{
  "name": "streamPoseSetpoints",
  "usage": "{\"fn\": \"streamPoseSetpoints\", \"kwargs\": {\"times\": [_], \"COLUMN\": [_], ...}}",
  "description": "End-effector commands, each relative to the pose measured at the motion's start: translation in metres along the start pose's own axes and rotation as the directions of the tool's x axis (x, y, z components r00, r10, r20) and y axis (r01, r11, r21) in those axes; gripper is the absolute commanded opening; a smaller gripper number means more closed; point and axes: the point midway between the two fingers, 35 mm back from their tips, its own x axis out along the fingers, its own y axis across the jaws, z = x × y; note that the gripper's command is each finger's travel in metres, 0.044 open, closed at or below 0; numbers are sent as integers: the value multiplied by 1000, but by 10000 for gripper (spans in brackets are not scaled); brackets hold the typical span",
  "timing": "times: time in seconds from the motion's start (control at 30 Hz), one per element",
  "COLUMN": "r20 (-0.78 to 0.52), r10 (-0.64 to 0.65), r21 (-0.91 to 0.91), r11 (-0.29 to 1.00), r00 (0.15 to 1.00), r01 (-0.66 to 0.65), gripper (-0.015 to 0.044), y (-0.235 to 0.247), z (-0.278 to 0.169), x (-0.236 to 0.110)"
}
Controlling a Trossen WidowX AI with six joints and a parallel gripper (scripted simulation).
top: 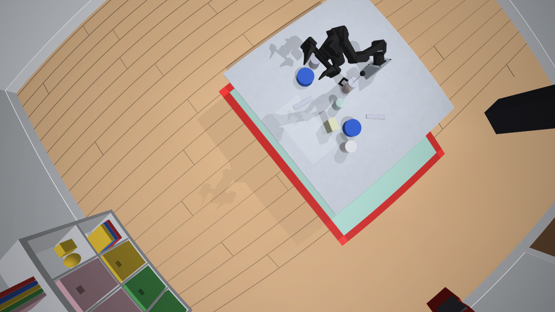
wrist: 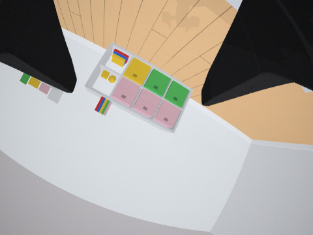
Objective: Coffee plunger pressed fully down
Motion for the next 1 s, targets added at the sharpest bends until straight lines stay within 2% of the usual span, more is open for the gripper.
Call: {"fn": "streamPoseSetpoints", "kwargs": {"times": [0.0,0.03,0.27,0.47,0.63,0.8,0.97], "r20": [4,11,53,168,217,283,407], "r10": [-2,-6,-92,-168,-231,-304,-376], "r21": [-3,-5,-5,-28,-30,-19,26], "r11": [1000,1000,996,984,970,947,916], "r00": [1000,1000,994,971,948,910,833], "r01": [2,6,92,175,243,322,401], "gripper": [426,440,440,440,440,440,440], "y": [-1,-2,-33,-55,-75,-97,-115], "z": [2,6,28,81,106,136,187], "x": [-1,-2,-21,-48,-70,-98,-141]}}
